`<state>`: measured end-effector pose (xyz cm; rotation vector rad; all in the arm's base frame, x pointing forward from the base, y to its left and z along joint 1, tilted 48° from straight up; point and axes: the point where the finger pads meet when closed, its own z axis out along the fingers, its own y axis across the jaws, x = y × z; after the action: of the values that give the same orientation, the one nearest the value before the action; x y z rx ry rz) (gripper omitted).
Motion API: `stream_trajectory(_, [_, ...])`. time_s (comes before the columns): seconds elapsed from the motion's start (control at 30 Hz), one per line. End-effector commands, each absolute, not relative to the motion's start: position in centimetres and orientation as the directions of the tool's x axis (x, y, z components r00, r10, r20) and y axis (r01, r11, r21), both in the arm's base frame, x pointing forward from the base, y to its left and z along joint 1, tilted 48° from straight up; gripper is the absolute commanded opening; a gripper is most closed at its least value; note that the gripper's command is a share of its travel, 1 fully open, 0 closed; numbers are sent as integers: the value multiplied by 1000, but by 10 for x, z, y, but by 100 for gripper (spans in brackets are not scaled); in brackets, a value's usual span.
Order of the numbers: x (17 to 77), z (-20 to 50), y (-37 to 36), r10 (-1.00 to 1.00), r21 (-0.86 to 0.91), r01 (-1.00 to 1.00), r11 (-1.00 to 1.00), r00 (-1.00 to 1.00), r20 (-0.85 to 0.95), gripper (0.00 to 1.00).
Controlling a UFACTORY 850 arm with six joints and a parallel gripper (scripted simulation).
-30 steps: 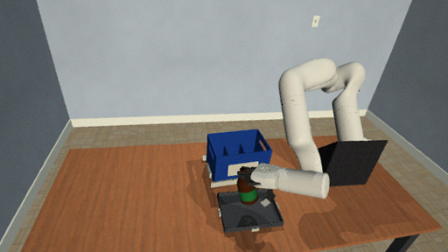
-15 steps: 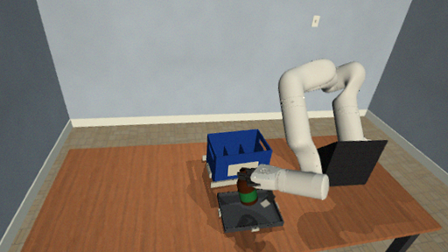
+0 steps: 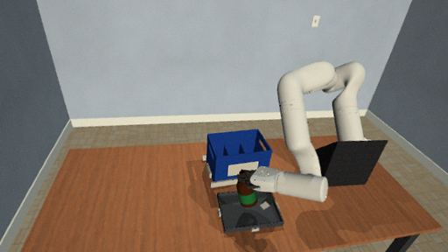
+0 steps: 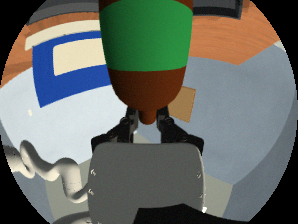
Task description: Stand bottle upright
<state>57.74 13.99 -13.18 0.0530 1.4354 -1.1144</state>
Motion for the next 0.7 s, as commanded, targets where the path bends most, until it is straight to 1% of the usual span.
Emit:
stream_trajectory(0.0, [578,-133,138,-565,-572,624,532,-242,-789,0])
stream_trajectory(0.67, [579,-148,122,-565,-572,624,532,-242,-789,0])
